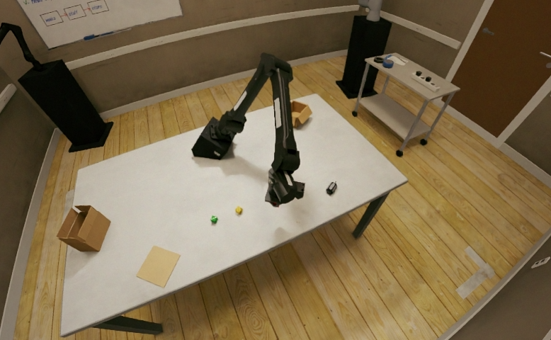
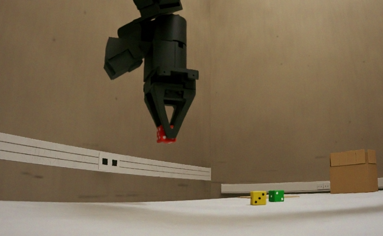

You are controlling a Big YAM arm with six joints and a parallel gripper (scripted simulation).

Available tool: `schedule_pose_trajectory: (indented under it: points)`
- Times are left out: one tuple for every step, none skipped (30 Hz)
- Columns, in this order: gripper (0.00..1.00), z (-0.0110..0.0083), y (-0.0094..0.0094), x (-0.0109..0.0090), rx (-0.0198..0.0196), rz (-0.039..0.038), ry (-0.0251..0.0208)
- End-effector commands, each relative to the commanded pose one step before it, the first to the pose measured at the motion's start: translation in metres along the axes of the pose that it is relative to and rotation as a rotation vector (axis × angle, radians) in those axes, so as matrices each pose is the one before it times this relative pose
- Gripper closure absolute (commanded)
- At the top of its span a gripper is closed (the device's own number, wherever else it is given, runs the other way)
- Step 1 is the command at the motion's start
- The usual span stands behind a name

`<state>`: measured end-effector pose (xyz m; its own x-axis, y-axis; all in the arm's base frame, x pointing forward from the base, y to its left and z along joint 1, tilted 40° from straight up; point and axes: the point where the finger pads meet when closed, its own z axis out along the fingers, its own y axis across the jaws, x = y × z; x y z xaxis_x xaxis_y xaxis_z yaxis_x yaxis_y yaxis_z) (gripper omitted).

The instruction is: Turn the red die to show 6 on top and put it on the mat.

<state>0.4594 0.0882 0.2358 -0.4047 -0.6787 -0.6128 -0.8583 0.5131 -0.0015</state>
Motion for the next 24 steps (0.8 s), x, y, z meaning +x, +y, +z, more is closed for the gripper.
schedule_pose_trajectory:
  points:
    - [0.8, -0.00474, -0.04673, 0.0014, 0.00471, -0.04815, 0.01001]
    - [0.8, 0.00142, -0.0215, 0.01048, -0.00046, 0.00358, 0.00633]
    - [0.8, 0.00151, -0.02241, 0.0125, -0.00074, 0.004, 0.00572]
    - [0.8, 0.0, 0.0, 0.0, 0.0, 0.0, 0.0]
    - [0.8, 0.00157, -0.023, 0.01463, -0.00099, 0.00439, 0.00493]
    - [0.8, 0.00203, -0.01547, 0.01371, -0.00119, 0.00474, 0.00397]
    - [0.8, -0.0004, -0.00778, 0.00305, 0.0, 0.0, 0.0]
    - [0.8, 0.00197, -0.0191, 0.01694, -0.00132, 0.00504, 0.00288]
    - [0.8, -0.00033, -0.00402, 0.00195, 0.0, 0.0, 0.0]
    - [0.8, 0.0017, -0.02206, 0.02061, -0.00136, 0.00527, 0.00171]
    - [0.8, 0.00268, -0.01074, 0.01529, -0.00131, 0.00543, 0.0005]
    - [0.8, -0.00114, -0.01162, 0.00771, 0.0, 0.0, 0.0]
    - [0.8, 0.00261, -0.01225, 0.01803, -0.00117, 0.00551, -0.0007]
    - [0.8, -0.00105, -0.00838, 0.00624, 0.0, 0.0, 0.0]
    - [0.8, 0.00226, -0.0143, 0.02153, -0.00095, 0.00551, -0.00185]
    - [0.8, 0.0, 0.0, 0.0, 0.0, 0.0, 0.0]
    - [0.8, 0.0, 0.0, 0.0, 0.0, 0.0, 0.0]
    - [0.8, 0.00068, -0.02235, 0.03036, -0.00066, 0.00543, -0.00291]
    - [0.8, 0.00196, -0.01288, 0.02435, -0.00032, 0.00528, -0.00383]
    - [0.8, -0.00062, -0.00281, 0.00243, 0.0, 0.0, 0.0]
    - [0.8, 0.00187, -0.01125, 0.02425, 0.00004, 0.00506, -0.0046]
    - [0.8, 0.00267, -0.00496, 0.01734, 0.0004, 0.00478, -0.00518]
    - [0.8, -0.00218, -0.00953, 0.01145, 0.0, 0.0, 0.0]
    - [0.8, 0.00252, -0.00462, 0.0177, 0.00074, 0.00445, -0.00556]
